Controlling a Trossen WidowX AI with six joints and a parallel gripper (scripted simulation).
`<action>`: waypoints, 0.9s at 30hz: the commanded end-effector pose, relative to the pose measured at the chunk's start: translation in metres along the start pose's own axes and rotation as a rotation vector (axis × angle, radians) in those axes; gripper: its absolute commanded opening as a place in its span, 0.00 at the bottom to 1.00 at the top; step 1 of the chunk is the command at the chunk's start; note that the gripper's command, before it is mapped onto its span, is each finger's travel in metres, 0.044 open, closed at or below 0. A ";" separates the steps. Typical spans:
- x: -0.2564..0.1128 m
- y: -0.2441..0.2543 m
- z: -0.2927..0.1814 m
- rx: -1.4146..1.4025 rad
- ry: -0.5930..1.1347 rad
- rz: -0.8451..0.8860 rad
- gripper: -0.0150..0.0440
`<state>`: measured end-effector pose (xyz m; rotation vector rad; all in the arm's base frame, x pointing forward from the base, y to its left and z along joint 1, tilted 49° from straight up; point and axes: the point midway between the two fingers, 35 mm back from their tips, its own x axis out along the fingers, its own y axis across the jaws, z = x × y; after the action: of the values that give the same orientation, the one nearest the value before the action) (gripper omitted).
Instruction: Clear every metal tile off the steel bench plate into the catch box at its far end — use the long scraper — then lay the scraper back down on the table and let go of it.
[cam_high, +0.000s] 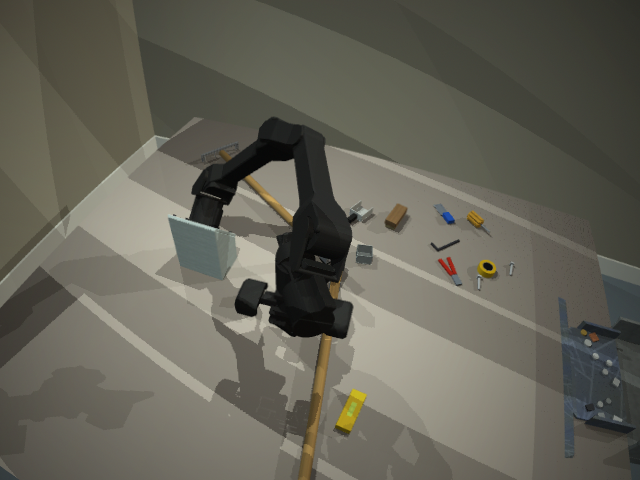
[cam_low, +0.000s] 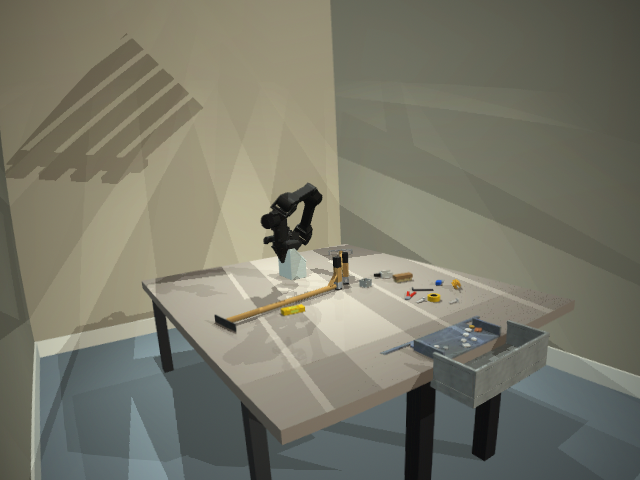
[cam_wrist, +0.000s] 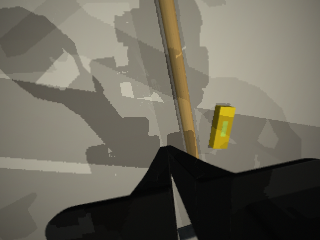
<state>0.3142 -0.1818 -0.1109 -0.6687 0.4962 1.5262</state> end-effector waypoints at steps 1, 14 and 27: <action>-0.001 0.001 0.001 -0.018 0.003 0.005 0.25; 0.032 -0.004 -0.003 -0.033 0.006 0.004 0.25; 0.067 -0.007 -0.004 -0.049 0.007 0.003 0.25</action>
<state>0.3223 -0.1428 -0.1505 -0.7198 0.4687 1.5456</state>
